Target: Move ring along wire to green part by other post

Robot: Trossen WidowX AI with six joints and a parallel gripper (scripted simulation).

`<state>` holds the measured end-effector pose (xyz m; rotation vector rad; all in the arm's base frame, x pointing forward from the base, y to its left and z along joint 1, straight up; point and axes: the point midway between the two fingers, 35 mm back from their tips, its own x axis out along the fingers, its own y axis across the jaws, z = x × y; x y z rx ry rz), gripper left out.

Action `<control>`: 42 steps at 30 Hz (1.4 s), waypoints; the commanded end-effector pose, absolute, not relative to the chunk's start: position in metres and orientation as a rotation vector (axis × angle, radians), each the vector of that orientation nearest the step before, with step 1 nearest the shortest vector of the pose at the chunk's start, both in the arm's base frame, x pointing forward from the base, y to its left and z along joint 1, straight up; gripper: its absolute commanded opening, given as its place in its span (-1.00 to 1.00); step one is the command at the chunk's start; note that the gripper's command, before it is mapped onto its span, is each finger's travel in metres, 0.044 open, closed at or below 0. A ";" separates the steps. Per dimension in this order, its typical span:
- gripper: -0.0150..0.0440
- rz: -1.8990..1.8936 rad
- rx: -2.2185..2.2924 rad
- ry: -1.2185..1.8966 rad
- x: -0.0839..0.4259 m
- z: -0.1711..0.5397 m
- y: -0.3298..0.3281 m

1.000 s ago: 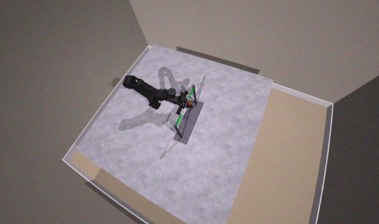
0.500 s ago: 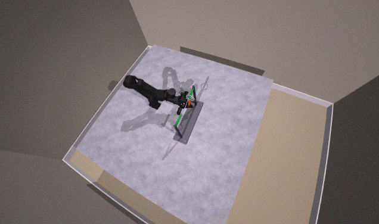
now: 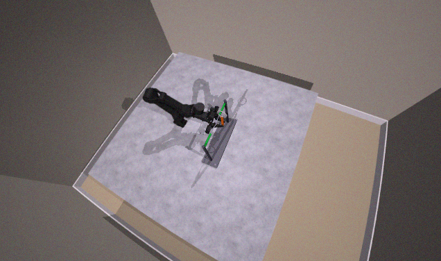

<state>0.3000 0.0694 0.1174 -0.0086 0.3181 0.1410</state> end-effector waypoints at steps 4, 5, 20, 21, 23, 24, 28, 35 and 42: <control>0.05 0.137 -0.008 0.319 0.292 0.121 0.068; 0.05 0.137 -0.008 0.319 0.290 0.122 0.068; 0.05 0.135 -0.006 0.321 0.267 0.130 0.064; 0.05 0.135 -0.006 0.321 0.266 0.130 0.064; 0.05 0.134 -0.005 0.321 0.263 0.131 0.064; 0.05 0.134 -0.005 0.321 0.261 0.131 0.063; 0.05 0.133 -0.005 0.322 0.255 0.132 0.062; 0.05 0.133 -0.005 0.322 0.254 0.132 0.062; 0.05 0.133 -0.005 0.322 0.254 0.132 0.062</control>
